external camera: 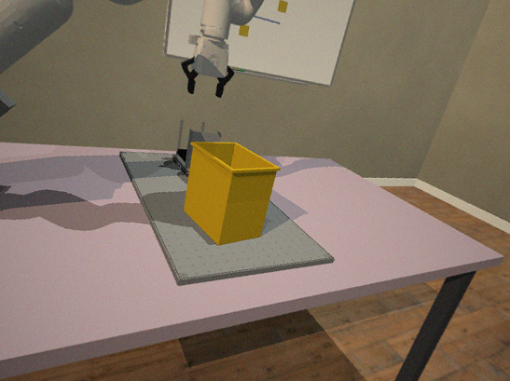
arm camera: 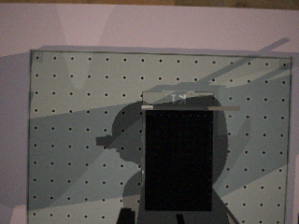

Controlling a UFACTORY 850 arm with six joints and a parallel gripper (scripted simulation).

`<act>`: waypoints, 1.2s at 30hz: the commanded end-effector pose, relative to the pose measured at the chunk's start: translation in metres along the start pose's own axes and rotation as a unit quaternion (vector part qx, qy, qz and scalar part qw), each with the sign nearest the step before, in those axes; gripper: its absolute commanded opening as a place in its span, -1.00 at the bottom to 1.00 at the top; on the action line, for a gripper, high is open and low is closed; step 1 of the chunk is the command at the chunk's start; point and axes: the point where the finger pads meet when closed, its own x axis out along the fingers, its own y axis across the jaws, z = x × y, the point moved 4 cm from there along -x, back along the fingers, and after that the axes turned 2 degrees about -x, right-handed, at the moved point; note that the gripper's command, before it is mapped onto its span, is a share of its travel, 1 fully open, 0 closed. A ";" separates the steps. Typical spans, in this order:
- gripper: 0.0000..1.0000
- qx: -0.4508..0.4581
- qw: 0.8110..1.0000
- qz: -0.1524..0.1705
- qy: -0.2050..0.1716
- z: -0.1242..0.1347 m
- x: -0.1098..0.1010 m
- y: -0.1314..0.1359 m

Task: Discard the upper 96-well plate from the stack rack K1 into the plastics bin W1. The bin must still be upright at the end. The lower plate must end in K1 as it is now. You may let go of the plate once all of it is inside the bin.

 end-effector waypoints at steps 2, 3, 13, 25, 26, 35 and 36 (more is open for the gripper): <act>1.00 0.000 1.000 0.001 0.000 -0.001 -0.001 0.000; 1.00 0.000 1.000 0.001 0.000 -0.001 -0.001 0.000; 1.00 0.000 1.000 0.001 0.000 -0.001 0.009 0.000; 1.00 0.000 1.000 0.001 0.000 -0.001 0.026 0.000; 1.00 0.000 1.000 0.001 0.000 -0.001 0.027 0.000; 1.00 0.000 1.000 0.001 0.000 -0.001 0.039 0.000; 1.00 0.000 1.000 0.001 0.000 -0.001 0.041 0.000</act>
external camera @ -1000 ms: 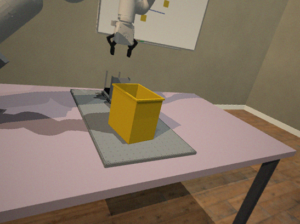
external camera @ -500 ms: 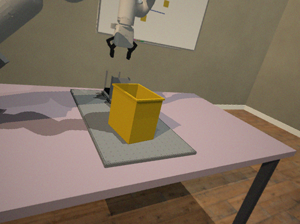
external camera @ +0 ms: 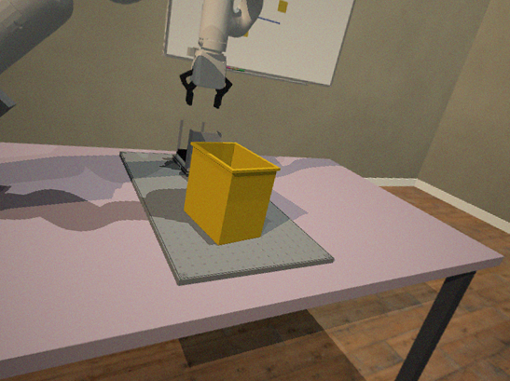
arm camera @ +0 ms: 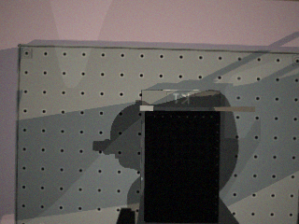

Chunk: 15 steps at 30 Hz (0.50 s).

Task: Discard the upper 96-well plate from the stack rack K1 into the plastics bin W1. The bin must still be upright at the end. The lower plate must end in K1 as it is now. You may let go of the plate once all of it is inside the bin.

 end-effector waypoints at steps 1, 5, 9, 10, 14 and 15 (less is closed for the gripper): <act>1.00 0.000 1.000 0.001 0.000 0.000 0.008 0.001; 1.00 0.000 1.000 0.001 0.000 0.000 0.014 0.001; 1.00 0.000 1.000 0.001 0.000 0.000 0.021 0.001; 1.00 0.000 1.000 0.001 0.000 0.000 0.023 0.001; 1.00 0.000 1.000 0.001 0.000 0.000 0.026 0.001; 1.00 0.000 1.000 0.001 0.000 0.000 0.028 0.001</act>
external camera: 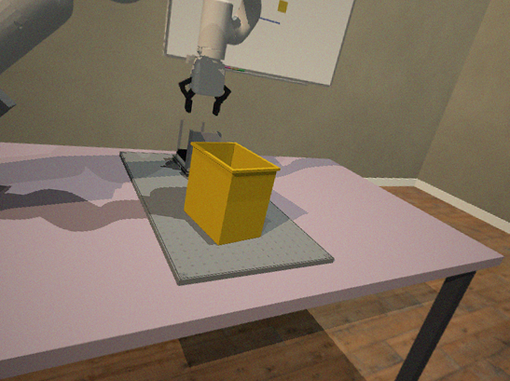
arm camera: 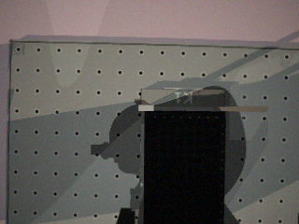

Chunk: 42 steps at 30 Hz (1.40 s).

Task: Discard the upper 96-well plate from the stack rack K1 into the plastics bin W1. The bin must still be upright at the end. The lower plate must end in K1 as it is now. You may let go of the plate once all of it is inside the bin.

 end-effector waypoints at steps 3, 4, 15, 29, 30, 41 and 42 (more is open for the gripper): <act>1.00 0.000 1.000 0.001 0.000 0.000 0.010 0.001; 1.00 0.000 1.000 0.001 0.000 0.000 0.012 0.001; 1.00 0.000 1.000 0.001 0.000 0.000 0.027 0.001; 1.00 0.000 1.000 0.001 0.000 0.000 0.050 0.001; 1.00 0.000 1.000 0.001 0.000 0.000 0.052 0.001; 1.00 0.000 1.000 0.001 0.000 0.000 0.067 0.001; 1.00 0.000 1.000 0.001 0.000 0.000 0.068 0.001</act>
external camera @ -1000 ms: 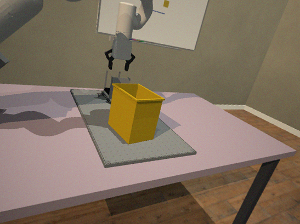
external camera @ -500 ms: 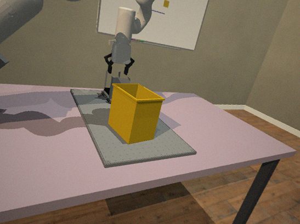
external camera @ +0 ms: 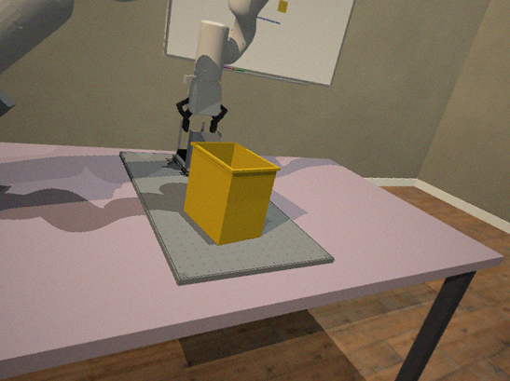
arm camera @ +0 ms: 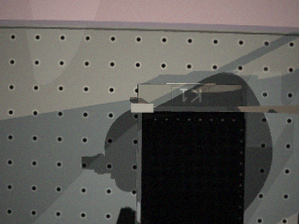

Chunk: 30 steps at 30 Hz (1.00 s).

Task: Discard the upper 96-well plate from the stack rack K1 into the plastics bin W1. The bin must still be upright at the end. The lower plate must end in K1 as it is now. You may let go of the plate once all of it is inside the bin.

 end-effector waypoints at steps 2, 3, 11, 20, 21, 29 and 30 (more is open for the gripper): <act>1.00 0.000 1.000 0.001 0.000 0.000 0.010 0.001; 1.00 0.000 1.000 0.001 0.000 0.000 0.012 0.001; 1.00 0.000 1.000 0.001 0.000 0.000 0.022 0.001; 1.00 0.000 1.000 0.001 0.000 0.000 0.037 0.001; 1.00 0.000 1.000 0.001 0.000 0.000 0.039 0.001; 1.00 0.000 1.000 0.001 0.000 0.000 0.049 0.001; 1.00 0.000 1.000 0.001 0.000 0.000 0.050 0.001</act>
